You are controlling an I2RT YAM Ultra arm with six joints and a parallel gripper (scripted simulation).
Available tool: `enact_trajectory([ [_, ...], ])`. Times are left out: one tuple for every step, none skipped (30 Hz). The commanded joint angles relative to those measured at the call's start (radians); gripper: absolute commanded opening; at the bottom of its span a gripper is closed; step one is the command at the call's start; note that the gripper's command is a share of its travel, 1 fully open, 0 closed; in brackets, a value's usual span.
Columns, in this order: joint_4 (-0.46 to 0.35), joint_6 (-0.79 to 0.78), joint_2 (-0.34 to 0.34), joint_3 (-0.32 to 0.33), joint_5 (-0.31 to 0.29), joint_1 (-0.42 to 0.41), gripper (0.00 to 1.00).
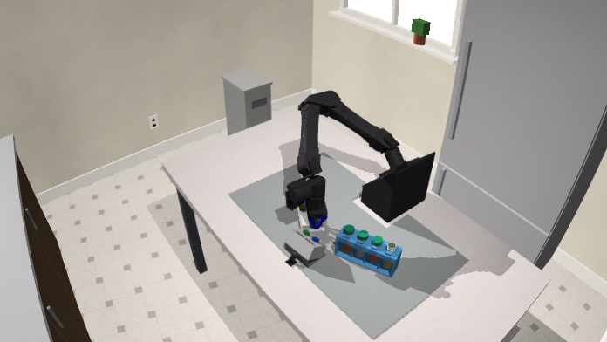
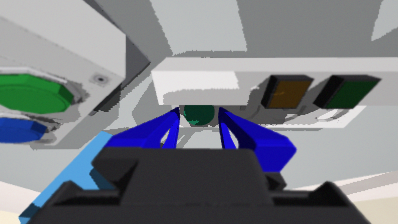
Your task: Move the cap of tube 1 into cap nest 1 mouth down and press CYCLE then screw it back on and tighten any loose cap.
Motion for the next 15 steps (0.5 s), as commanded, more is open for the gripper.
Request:
enact_trajectory([
  [0.001, -0.001, -0.005, 0.001, 0.0, 0.006, 0.47],
  [0.001, -0.001, -0.005, 0.001, 0.0, 0.006, 0.47],
  [0.001, -0.001, -0.005, 0.001, 0.0, 0.006, 0.47],
  [0.001, -0.001, -0.005, 0.001, 0.0, 0.006, 0.47],
  [0.001, -0.001, -0.005, 0.001, 0.0, 0.006, 0.47],
  [0.001, -0.001, -0.005, 0.001, 0.0, 0.006, 0.47],
  [-0.022, 0.014, -0.013, 0.006, 0.0, 0.016, 0.47],
  [-0.046, 0.029, -0.021, 0.011, 0.001, 0.026, 0.47],
  [-0.069, 0.043, -0.028, 0.017, 0.0, 0.036, 0.47],
  [-0.093, 0.058, -0.035, 0.024, 0.0, 0.047, 0.47],
  [-0.117, 0.073, -0.041, 0.03, 0.0, 0.057, 0.47],
  [-0.141, 0.087, -0.048, 0.037, 0.0, 0.067, 0.47],
  [-0.164, 0.102, -0.054, 0.044, -0.001, 0.077, 0.47],
  [-0.188, 0.116, -0.06, 0.052, -0.001, 0.087, 0.47],
  [-0.212, 0.131, -0.065, 0.06, -0.002, 0.097, 0.47],
])
